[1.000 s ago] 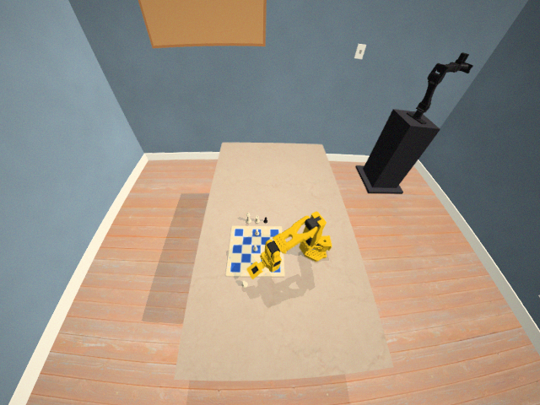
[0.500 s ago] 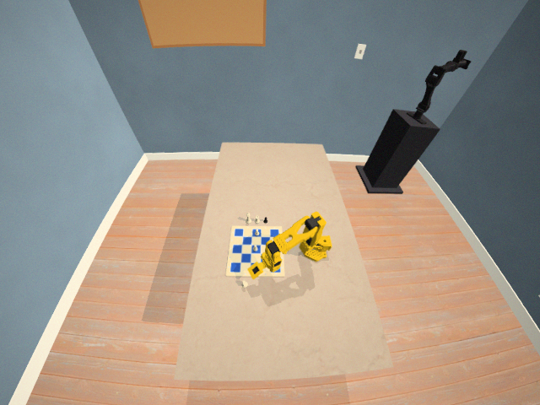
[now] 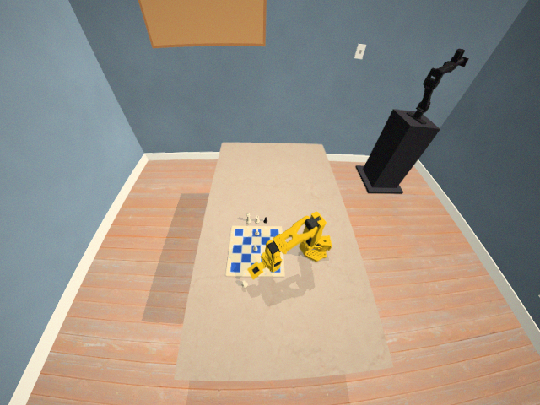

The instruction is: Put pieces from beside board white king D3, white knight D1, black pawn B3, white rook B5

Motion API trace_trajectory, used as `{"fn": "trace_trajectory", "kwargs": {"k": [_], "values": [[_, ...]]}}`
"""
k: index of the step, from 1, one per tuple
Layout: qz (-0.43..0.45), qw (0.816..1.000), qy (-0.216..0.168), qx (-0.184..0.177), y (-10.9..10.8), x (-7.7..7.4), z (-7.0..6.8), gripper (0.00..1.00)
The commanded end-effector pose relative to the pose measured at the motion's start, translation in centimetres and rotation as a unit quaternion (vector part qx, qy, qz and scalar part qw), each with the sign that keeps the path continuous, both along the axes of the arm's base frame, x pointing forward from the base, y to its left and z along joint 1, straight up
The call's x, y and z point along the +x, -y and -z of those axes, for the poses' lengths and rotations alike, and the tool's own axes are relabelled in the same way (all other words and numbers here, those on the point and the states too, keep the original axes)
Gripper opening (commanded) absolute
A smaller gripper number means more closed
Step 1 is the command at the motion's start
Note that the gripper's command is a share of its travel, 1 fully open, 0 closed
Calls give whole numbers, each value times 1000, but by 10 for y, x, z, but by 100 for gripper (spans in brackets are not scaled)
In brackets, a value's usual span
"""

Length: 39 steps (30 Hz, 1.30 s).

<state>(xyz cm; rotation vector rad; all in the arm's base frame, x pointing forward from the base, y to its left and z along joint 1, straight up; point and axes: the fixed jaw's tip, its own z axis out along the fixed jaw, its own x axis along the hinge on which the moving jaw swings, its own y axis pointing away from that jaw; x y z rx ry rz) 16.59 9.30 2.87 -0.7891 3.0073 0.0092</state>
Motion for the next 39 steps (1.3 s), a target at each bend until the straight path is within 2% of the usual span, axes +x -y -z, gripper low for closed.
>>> {"fn": "trace_trajectory", "kwargs": {"k": [1,13,20,33,39], "values": [[-4,1000,-5,-2,0,-3,3,0],[-4,1000,-5,-2,0,-3,2,0],[-4,1000,-5,-2,0,-3,-6,0],[-4,1000,-4,-2,0,-4,-56,0],[-4,1000,7,4,0,-4,-65,0]]}}
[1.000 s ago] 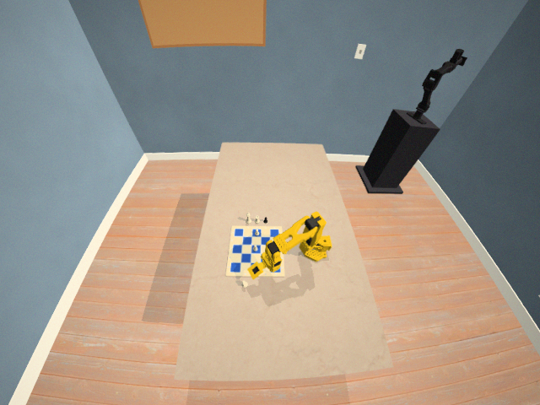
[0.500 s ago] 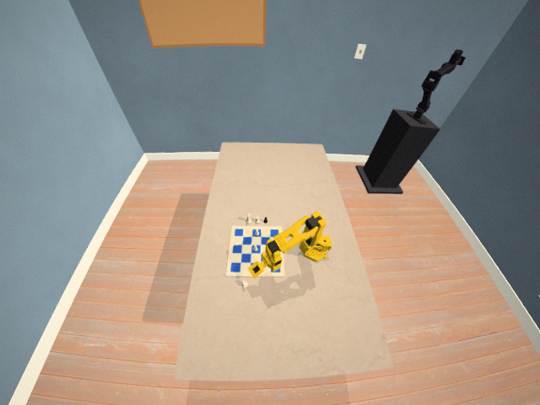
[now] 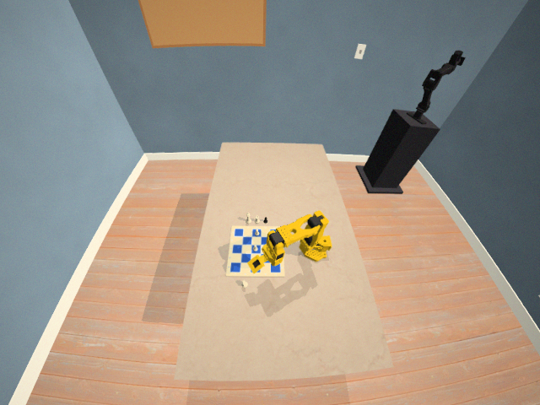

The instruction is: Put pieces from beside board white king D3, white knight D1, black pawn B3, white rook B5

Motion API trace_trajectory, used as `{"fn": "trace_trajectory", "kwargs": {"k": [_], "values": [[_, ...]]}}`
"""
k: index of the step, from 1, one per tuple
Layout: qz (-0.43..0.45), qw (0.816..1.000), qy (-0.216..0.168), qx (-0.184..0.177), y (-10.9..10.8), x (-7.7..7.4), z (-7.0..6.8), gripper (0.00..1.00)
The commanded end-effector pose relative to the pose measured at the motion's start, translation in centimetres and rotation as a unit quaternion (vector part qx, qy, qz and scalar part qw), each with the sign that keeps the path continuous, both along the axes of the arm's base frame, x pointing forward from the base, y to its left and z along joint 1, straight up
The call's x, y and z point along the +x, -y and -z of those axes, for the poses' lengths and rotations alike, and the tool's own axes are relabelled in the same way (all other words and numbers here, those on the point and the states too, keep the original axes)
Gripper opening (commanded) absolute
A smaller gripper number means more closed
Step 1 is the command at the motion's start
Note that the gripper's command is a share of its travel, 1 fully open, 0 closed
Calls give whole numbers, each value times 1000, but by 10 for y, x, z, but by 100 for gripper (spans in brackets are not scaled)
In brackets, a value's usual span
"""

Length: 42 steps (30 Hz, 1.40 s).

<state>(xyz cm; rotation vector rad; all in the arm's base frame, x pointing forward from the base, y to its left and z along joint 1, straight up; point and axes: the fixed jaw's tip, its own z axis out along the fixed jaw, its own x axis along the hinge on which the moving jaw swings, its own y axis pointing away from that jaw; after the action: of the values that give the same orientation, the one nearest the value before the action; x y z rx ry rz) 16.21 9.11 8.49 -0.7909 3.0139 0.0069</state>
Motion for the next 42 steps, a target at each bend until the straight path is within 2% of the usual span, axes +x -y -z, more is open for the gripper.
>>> {"fn": "trace_trajectory", "kwargs": {"k": [1,8,13,15,21,26,30,32,37,42], "values": [[-4,1000,12,7,-2,0,-10,0],[-1,1000,15,8,-1,1,-11,0],[33,999,30,15,7,13,-9,1],[33,999,30,15,7,13,-9,1],[138,987,80,30,39,50,-6,3],[258,955,142,35,91,83,-4,6],[348,917,192,29,142,99,-4,9],[348,917,192,29,142,99,-4,9],[428,872,238,15,195,103,-5,11],[463,848,259,6,220,101,-5,12]]}}
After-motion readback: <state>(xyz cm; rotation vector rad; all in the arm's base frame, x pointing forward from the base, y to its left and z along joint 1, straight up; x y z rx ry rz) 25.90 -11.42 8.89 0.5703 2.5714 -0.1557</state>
